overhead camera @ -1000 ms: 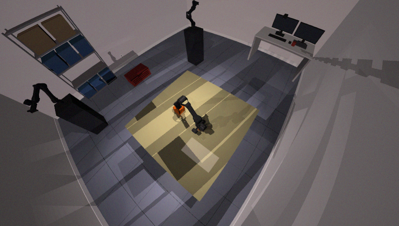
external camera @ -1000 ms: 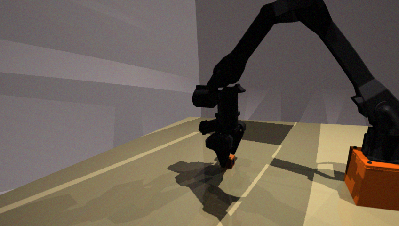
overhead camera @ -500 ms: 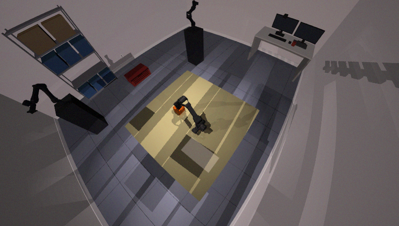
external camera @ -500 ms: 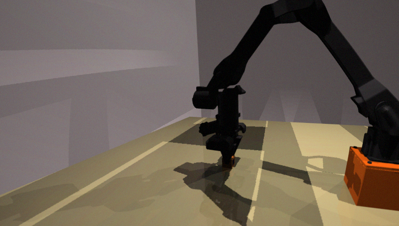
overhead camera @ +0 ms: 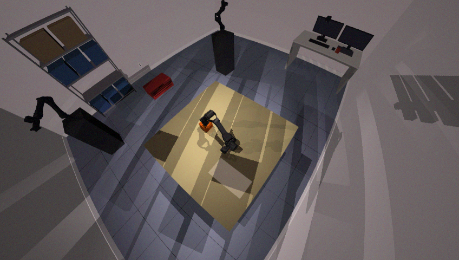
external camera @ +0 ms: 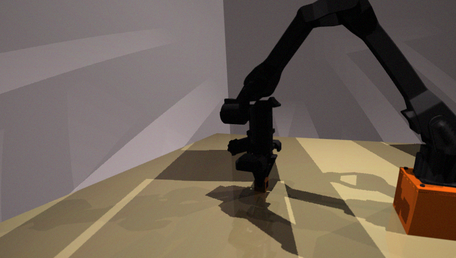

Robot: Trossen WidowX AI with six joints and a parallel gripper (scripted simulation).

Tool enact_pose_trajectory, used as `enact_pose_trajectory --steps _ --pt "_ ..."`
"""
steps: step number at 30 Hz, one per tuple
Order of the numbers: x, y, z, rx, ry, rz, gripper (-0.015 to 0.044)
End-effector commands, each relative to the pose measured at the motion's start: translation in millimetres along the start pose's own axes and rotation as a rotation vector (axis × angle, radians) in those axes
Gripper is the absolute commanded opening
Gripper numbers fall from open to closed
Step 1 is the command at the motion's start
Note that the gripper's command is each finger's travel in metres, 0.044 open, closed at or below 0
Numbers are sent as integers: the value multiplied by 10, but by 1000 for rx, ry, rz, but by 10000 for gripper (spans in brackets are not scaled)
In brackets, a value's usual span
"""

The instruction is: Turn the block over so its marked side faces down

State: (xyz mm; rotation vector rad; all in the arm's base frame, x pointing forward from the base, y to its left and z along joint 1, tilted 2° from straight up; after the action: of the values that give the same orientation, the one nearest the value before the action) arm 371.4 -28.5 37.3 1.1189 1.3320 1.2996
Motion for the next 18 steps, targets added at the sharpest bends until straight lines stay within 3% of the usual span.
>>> enact_pose_trajectory --steps 1,9,18 --pt "-5 172 7 -3 -1 -5 0" --pt "-5 277 -2 -14 -2 -5 0" --pt "-8 193 -90 -154 -14 -9 0"
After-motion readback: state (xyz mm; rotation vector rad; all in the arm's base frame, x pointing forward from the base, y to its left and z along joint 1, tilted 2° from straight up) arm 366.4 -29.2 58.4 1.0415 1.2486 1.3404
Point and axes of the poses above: the point midway between the two fingers, 35 mm back from their tips, its own y axis back along the fingers, its own x axis across the jaws, z = x × y, the point moved 8 cm from there along y, back along the fingers, and after that the axes turned 5 degrees about y, right-handed, at the moved point
